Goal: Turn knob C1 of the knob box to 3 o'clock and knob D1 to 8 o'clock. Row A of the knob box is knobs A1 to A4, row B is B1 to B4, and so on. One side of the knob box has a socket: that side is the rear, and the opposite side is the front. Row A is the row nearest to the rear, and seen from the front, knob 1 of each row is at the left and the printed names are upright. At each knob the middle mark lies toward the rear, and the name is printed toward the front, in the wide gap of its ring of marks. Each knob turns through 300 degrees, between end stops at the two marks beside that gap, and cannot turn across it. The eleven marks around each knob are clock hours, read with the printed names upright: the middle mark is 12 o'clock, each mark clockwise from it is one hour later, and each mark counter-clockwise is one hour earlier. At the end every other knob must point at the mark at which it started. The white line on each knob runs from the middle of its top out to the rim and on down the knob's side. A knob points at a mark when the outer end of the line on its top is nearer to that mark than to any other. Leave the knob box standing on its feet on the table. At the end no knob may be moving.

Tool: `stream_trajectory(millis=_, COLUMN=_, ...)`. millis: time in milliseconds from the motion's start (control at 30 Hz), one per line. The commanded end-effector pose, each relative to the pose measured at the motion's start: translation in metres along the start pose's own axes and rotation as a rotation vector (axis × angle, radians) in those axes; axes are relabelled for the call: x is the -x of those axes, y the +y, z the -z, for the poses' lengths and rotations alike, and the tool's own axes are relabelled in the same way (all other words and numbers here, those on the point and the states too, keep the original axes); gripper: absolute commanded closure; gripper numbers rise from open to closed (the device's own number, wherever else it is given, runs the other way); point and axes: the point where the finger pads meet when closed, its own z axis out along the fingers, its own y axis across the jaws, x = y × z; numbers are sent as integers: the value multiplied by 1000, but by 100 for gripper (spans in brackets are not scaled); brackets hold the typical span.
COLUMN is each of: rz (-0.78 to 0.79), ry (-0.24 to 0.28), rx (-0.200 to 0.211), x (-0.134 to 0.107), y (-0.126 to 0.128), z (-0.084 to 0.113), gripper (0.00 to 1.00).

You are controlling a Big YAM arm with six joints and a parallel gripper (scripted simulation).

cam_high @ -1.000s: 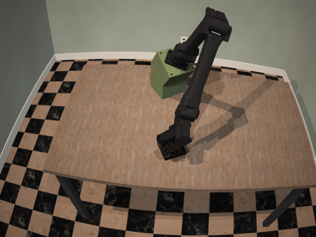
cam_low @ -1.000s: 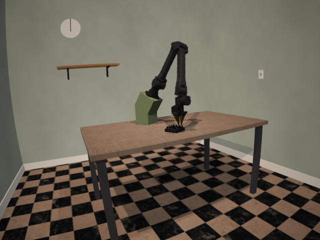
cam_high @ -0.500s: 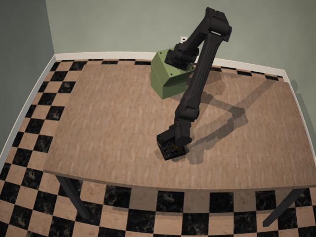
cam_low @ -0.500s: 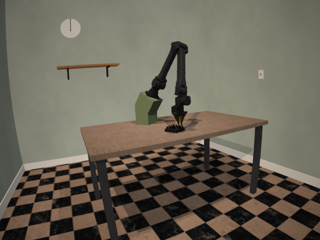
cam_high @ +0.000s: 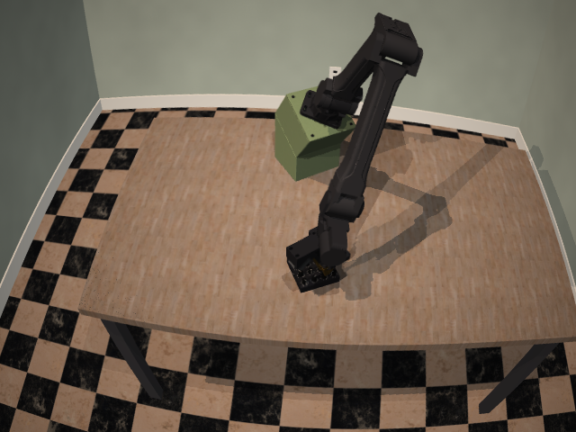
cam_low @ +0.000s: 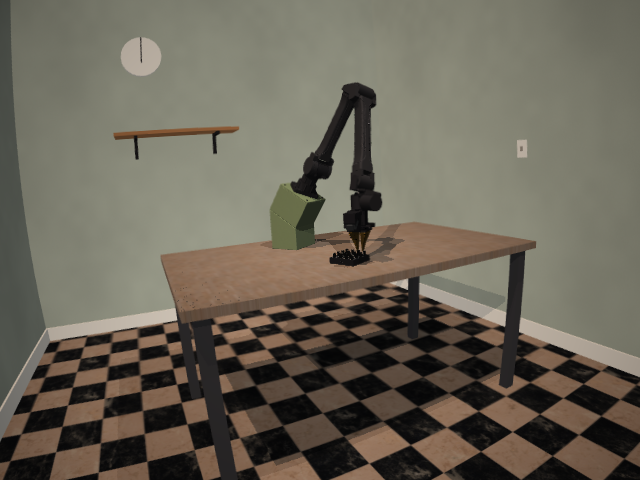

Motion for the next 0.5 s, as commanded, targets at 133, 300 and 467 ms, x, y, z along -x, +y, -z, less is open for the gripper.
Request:
stream_trajectory(millis=133, rz=11, ry=-23, rx=32, x=0, y=13, z=7, gripper=82)
stream_trajectory(millis=300, rz=11, ry=-29, rx=37, x=4, y=15, z=9, gripper=82)
stream_trajectory(millis=467, rz=11, ry=-29, rx=37, x=4, y=15, z=9, gripper=82)
